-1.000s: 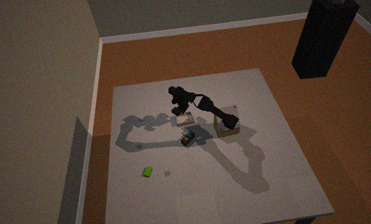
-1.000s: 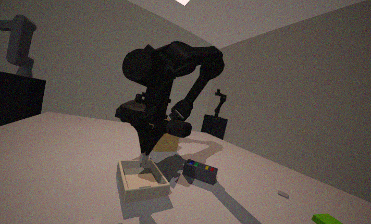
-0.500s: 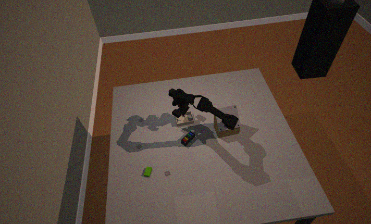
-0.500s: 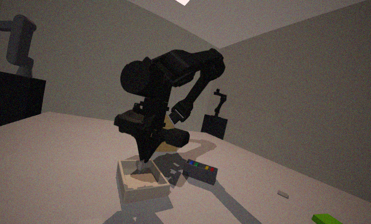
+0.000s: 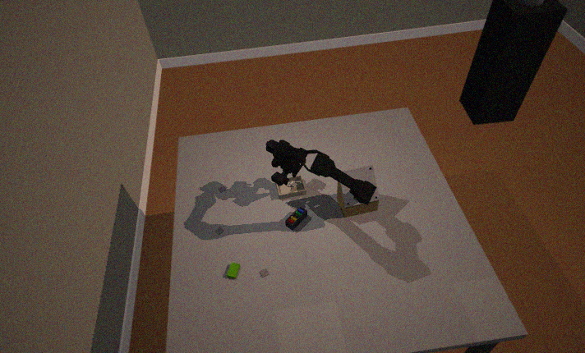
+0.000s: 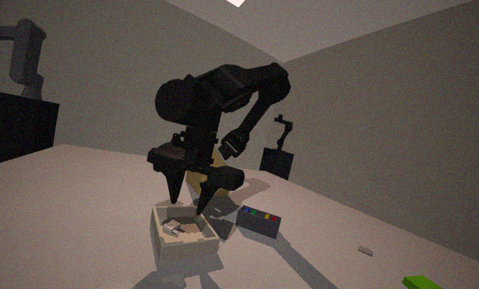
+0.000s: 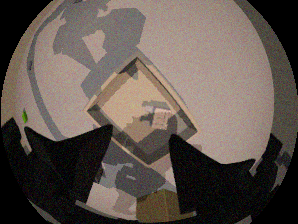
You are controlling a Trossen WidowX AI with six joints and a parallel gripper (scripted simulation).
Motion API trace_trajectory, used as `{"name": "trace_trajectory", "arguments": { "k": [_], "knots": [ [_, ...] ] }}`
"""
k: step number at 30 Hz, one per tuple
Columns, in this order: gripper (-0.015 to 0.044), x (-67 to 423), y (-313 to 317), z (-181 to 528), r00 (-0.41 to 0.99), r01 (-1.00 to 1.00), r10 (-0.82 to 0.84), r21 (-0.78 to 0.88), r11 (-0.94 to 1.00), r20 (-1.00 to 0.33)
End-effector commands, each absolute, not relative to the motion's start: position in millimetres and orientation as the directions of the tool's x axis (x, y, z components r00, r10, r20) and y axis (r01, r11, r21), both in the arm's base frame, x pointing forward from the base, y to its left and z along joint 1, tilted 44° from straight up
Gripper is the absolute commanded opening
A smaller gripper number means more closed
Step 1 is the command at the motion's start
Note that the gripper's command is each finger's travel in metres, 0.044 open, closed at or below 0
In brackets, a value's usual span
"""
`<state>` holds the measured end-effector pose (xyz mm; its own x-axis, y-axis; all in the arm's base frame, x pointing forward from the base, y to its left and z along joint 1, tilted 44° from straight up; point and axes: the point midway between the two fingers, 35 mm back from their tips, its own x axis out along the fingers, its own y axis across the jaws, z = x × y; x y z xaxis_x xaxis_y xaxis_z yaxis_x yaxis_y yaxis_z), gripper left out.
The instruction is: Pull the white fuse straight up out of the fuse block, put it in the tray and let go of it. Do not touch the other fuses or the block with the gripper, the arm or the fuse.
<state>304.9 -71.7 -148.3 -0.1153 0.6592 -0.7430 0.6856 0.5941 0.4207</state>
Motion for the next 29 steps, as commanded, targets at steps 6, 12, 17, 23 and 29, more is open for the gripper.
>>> {"name": "trace_trajectory", "arguments": {
  "k": [6, 12, 17, 23, 29],
  "knots": [
    [0.0330, 308, -97, -121, -0.119, 0.691, 0.663, 0.418, 0.590, -0.739],
    [0.0330, 308, -97, -121, -0.119, 0.691, 0.663, 0.418, 0.590, -0.739],
    [0.0330, 308, -97, -122, -0.114, 0.696, 0.665, 0.418, 0.584, -0.738],
    [0.0330, 308, -97, -122, -0.114, 0.696, 0.665, 0.418, 0.584, -0.738],
    [0.0330, 308, -97, -122, -0.114, 0.696, 0.665, 0.418, 0.584, -0.738]
  ]
}}
